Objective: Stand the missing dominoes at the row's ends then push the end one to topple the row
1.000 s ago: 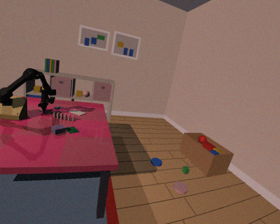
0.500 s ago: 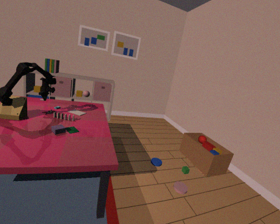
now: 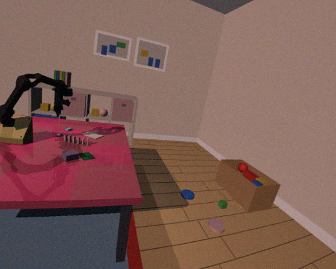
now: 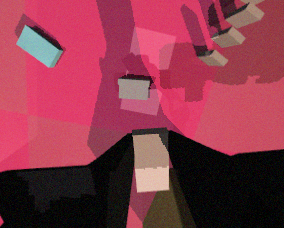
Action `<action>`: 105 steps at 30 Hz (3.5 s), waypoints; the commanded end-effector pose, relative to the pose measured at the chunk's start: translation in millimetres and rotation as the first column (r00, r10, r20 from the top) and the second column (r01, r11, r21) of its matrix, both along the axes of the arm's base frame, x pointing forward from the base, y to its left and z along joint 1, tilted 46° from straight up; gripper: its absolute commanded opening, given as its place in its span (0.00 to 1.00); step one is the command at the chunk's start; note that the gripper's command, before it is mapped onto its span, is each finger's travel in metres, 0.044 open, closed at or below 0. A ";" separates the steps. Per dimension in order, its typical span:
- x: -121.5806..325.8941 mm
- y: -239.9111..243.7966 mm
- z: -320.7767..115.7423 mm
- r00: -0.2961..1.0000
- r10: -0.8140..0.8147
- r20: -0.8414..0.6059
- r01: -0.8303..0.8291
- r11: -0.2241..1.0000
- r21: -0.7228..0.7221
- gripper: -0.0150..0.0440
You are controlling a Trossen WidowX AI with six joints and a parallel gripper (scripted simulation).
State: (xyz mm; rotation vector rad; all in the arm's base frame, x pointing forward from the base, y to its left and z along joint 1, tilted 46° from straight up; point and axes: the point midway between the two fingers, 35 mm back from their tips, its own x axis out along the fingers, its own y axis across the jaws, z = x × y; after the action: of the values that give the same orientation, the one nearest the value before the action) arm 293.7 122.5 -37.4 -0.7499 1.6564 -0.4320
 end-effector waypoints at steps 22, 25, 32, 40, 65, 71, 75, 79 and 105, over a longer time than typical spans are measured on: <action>45.6 -117.2 83.6 0.930 0.274 -0.244 -0.253 0.961 0.113 0.44; 43.7 -120.3 75.0 0.937 0.275 -0.217 -0.241 0.955 0.174 0.44; 41.1 -125.9 57.3 0.948 0.285 -0.140 -0.232 0.923 0.308 0.44; 41.0 -130.5 41.7 0.953 0.303 -0.028 -0.260 0.860 0.439 0.44; 47.5 -142.1 30.3 0.821 0.367 0.437 -0.569 0.588 0.575 0.44; 47.1 -145.2 35.9 0.741 0.385 0.551 -0.666 0.524 0.531 0.44; 45.7 -147.1 41.0 0.675 0.398 0.621 -0.730 0.483 0.484 0.44; 43.4 -148.9 47.2 0.601 0.413 0.684 -0.789 0.444 0.425 0.44; 16.5 -152.0 84.7 0.170 0.517 0.839 -0.963 0.268 0.030 0.44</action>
State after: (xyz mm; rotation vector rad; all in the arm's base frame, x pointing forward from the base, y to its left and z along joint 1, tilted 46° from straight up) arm 311.9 -29.7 46.9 -0.7321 0.3574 0.5710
